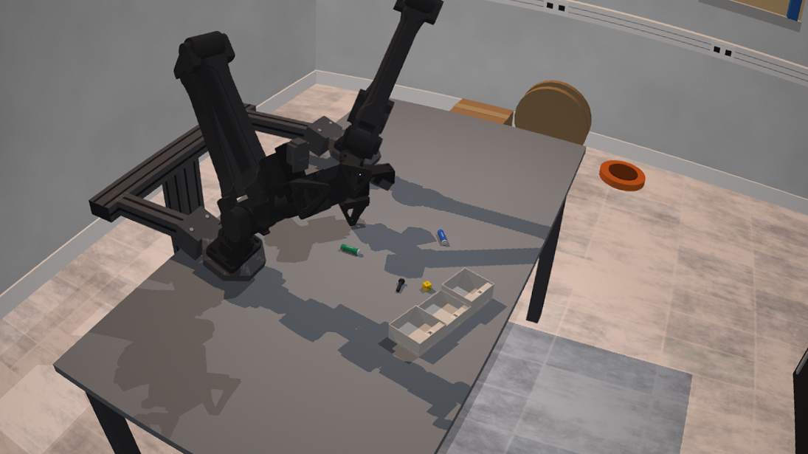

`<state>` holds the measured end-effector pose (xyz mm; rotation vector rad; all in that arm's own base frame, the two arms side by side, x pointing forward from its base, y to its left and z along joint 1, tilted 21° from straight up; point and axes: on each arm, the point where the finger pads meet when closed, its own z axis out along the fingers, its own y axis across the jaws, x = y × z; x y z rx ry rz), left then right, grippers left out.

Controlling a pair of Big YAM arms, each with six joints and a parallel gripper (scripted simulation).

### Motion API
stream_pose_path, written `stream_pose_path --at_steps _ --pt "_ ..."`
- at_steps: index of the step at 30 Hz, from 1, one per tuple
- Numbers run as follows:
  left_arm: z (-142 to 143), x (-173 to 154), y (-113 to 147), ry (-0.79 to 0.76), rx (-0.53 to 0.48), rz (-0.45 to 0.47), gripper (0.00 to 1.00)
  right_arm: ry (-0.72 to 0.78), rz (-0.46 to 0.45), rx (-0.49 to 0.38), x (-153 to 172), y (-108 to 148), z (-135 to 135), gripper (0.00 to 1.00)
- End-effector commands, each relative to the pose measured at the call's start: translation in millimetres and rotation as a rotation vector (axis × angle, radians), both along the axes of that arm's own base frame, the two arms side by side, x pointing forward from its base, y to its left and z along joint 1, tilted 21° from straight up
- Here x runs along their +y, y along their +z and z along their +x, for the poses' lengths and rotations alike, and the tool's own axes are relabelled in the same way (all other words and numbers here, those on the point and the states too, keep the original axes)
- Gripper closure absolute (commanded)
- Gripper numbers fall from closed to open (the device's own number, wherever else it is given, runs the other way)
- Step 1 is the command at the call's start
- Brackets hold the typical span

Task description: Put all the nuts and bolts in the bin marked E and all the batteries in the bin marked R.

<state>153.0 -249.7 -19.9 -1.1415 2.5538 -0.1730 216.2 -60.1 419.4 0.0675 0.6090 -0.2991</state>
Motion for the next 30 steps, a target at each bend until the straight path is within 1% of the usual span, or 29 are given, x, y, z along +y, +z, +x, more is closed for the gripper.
stream_pose_path --at_steps 1,3,4,5,11,13,23,25,26,27,30 --pt "3.0 -9.3 4.1 -0.010 -0.006 -0.017 0.89 -0.005 -0.004 -0.020 -0.8 2.7 -5.7 0.00" --pt "3.0 -9.3 4.1 -0.010 -0.006 -0.017 0.89 -0.005 -0.004 -0.020 -0.8 2.7 -5.7 0.00" --pt "0.5 -18.0 15.0 -0.034 -0.011 -0.029 0.89 -0.005 -0.004 -0.020 -0.8 2.7 -5.7 0.00" --pt "0.2 -20.4 19.7 -0.029 -0.013 -0.036 0.89 -0.005 -0.004 -0.020 -0.8 2.7 -5.7 0.00" --pt "-6.7 -21.4 40.2 -0.013 -0.016 -0.044 0.89 -0.005 -0.004 -0.020 -0.8 2.7 -5.7 0.00" --pt "-6.7 -21.4 40.2 -0.013 -0.016 -0.044 0.89 -0.005 -0.004 -0.020 -0.8 2.7 -5.7 0.00" --pt "-19.1 -22.6 74.5 -0.023 -0.016 -0.045 0.89 -0.005 -0.004 -0.020 -0.8 2.7 -5.7 0.00" --pt "-19.4 -22.6 75.0 -0.023 -0.016 -0.045 0.89 -0.005 -0.004 -0.020 -0.8 2.7 -5.7 0.00" --pt "-20.0 -20.5 67.4 -0.023 -0.008 -0.019 0.89 -0.005 -0.004 -0.020 -0.8 2.7 -5.7 0.00" --pt "-18.9 -12.5 63.8 -0.010 -0.006 -0.022 0.89 -0.005 -0.004 -0.020 -0.8 2.7 -5.7 0.00" --pt "-18.9 -12.4 63.8 -0.010 -0.006 -0.022 0.89 -0.005 -0.004 -0.020 -0.8 2.7 -5.7 0.00"
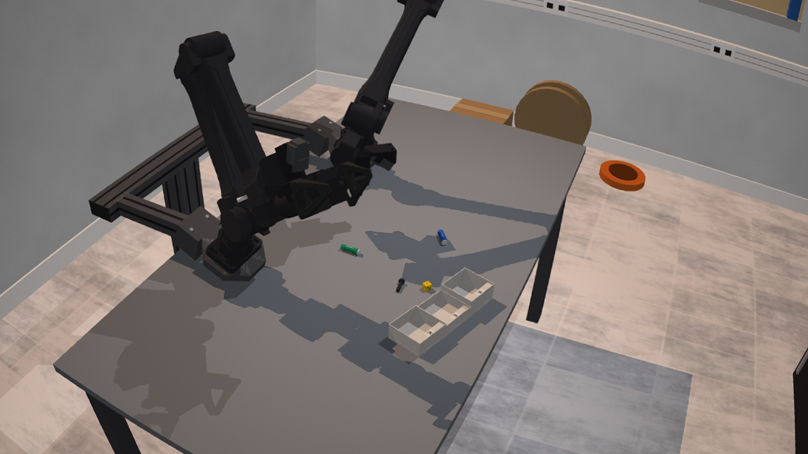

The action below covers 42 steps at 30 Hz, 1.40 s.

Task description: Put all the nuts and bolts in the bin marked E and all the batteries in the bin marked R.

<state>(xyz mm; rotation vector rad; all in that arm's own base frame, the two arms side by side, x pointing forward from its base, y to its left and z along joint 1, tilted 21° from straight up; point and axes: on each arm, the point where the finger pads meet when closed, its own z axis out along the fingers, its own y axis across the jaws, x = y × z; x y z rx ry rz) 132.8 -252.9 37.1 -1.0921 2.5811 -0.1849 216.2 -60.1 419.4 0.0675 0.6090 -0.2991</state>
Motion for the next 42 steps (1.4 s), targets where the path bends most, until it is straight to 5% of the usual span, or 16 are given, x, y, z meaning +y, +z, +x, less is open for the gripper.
stream_pose_path --at_steps 1,18,23,42 --pt "1.3 -9.1 6.7 0.030 -0.008 -0.020 0.89 -0.005 -0.004 -0.020 -0.8 2.7 -5.7 0.00" --pt "-1.6 -18.5 17.7 0.018 -0.011 -0.018 0.89 -0.005 -0.004 -0.020 -0.8 2.7 -5.7 0.00" --pt "30.7 -35.3 26.1 -0.201 -0.012 0.056 0.89 -0.005 -0.004 -0.020 -0.8 2.7 -5.7 0.00" --pt "112.8 -85.3 54.5 -0.601 -0.008 0.250 0.89 -0.005 -0.004 -0.020 -0.8 2.7 -5.7 0.00"
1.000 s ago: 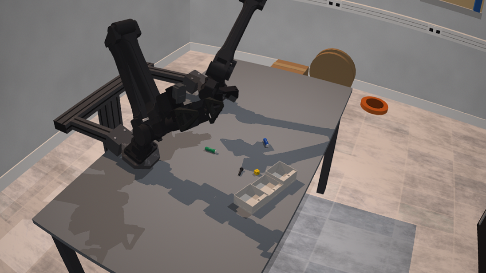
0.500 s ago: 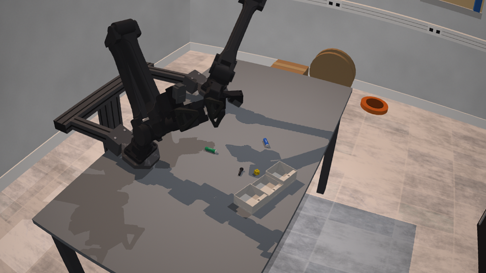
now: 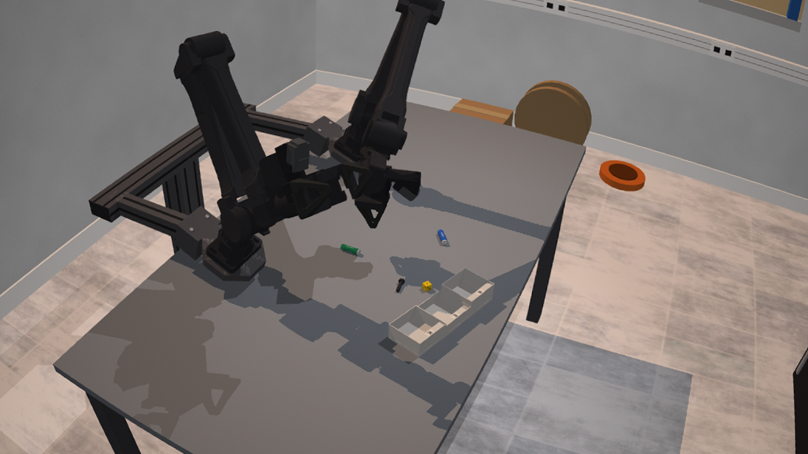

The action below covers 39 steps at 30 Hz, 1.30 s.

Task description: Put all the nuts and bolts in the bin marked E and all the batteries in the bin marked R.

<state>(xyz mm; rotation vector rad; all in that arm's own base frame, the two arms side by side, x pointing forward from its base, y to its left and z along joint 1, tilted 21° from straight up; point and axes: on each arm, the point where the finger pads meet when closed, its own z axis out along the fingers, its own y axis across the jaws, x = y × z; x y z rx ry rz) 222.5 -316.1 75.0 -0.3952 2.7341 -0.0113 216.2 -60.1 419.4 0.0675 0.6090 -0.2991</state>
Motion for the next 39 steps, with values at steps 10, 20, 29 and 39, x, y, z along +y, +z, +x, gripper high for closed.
stream_pose_path --at_steps 10,20,29,39 --pt "61.6 -47.0 30.3 -0.341 0.000 0.118 0.89 -0.005 -0.004 -0.020 -0.8 2.7 -5.7 0.00" --pt "109.8 -78.8 47.5 -0.584 0.011 0.223 0.89 -0.005 -0.004 -0.020 -0.8 2.7 -5.7 0.00" --pt "143.5 -100.8 59.5 -0.784 0.010 0.303 0.89 -0.005 -0.004 -0.020 -0.8 2.7 -5.7 0.00" --pt "191.2 -132.2 76.7 -1.038 0.018 0.403 0.89 -0.005 -0.004 -0.020 -0.8 2.7 -5.7 0.00"
